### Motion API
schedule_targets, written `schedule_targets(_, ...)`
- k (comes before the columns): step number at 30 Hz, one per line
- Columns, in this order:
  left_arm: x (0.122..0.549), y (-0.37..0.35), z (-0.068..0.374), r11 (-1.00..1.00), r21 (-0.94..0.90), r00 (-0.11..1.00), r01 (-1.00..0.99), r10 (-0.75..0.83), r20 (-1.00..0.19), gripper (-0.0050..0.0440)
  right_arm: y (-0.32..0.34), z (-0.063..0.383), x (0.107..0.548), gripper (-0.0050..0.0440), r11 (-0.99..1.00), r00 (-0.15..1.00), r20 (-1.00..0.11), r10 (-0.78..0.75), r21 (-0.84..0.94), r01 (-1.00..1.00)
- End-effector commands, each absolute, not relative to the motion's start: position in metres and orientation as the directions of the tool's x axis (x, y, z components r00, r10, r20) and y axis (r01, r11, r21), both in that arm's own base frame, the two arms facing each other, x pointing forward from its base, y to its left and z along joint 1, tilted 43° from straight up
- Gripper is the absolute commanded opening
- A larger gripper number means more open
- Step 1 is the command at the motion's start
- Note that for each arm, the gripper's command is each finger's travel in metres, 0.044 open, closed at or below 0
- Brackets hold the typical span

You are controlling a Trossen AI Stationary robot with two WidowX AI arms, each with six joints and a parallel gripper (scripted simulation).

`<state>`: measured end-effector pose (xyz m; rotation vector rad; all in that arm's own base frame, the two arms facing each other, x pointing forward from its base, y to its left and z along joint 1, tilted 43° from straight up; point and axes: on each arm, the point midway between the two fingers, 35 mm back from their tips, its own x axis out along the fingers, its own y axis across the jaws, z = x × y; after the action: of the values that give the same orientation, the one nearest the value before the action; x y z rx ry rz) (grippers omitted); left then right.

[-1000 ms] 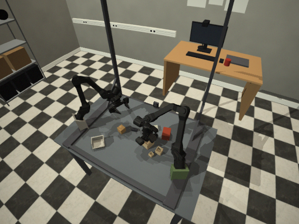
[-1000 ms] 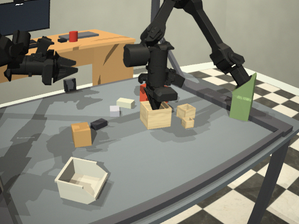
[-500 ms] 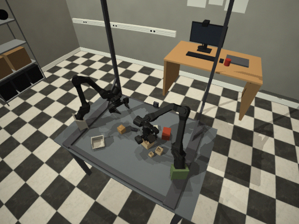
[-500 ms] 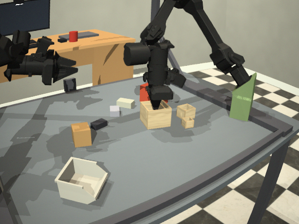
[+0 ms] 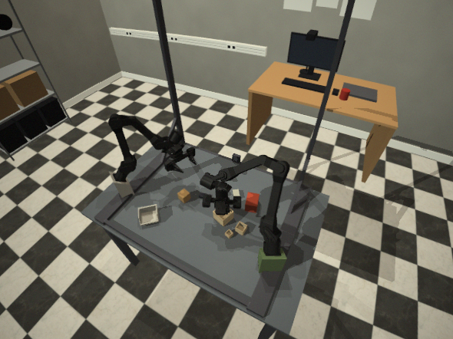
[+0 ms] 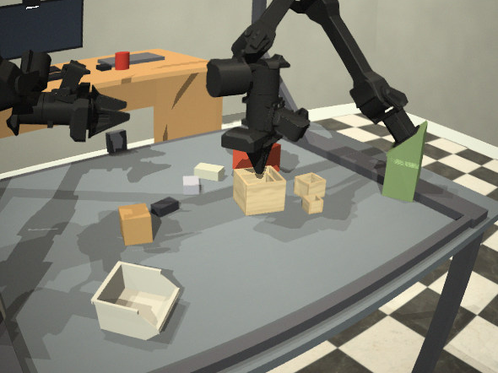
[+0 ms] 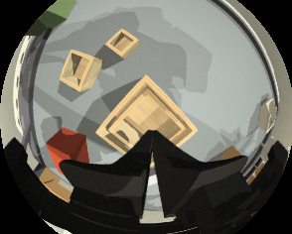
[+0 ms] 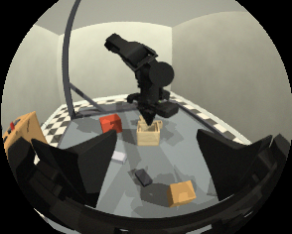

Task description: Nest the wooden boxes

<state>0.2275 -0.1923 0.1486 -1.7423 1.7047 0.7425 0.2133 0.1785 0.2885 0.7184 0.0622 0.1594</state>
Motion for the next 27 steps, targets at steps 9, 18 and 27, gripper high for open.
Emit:
schedule_targets(9,0.229,-0.180,0.173,0.350,-0.374,0.037,-0.859,-0.685,-0.727,-0.0050,0.177,0.292,0.212,0.0400,0.733,0.987,0.007,0.163,0.669,-0.126)
schedule_targets(18,0.228,-0.170,0.182,0.573,-0.567,0.035,-0.591,-0.685,-0.728,-0.0050,0.177,0.292,0.212,0.0400,0.733,0.987,0.007,0.163,0.669,-0.126)
schedule_targets(27,0.226,-0.161,0.192,0.695,-0.669,0.037,-0.263,-0.686,-0.727,-0.0050,0.177,0.292,0.212,0.0400,0.733,0.987,0.007,0.163,0.669,-0.126)
